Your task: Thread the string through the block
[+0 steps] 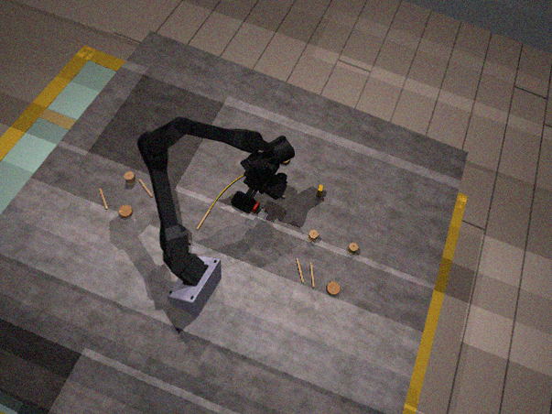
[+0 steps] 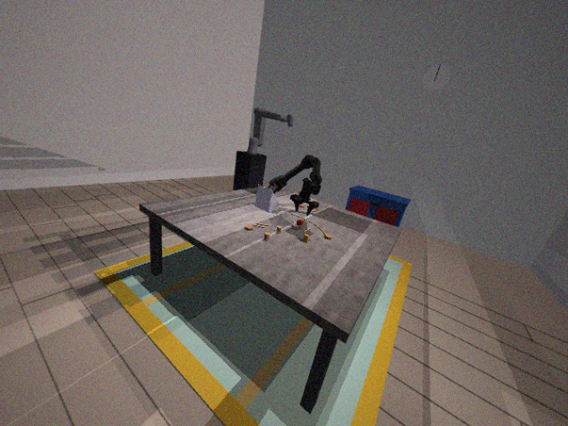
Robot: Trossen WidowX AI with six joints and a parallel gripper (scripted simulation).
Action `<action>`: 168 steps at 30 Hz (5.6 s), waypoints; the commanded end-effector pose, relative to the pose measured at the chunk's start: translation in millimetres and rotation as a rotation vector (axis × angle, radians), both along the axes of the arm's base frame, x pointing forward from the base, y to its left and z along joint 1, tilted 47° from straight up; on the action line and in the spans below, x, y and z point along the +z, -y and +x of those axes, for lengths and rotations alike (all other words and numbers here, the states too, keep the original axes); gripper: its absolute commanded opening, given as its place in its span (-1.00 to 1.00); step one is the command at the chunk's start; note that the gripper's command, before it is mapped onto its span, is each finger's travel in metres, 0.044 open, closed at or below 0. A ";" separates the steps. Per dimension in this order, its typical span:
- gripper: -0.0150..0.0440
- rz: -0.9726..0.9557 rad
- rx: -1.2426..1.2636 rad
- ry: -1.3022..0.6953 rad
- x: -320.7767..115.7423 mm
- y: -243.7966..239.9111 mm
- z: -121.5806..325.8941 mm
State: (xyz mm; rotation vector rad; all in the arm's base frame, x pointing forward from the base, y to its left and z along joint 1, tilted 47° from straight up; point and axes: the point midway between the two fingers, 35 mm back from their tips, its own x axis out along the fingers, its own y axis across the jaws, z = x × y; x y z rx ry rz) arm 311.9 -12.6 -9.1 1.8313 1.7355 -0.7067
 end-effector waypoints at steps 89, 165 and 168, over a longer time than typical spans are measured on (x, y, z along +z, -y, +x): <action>-0.49 -0.008 -0.002 -0.008 -39.1 -39.4 1.6; -0.49 -0.791 -0.004 -0.061 -13.7 -74.9 2.6; -0.49 -0.837 -0.004 -0.064 -13.0 -77.4 2.6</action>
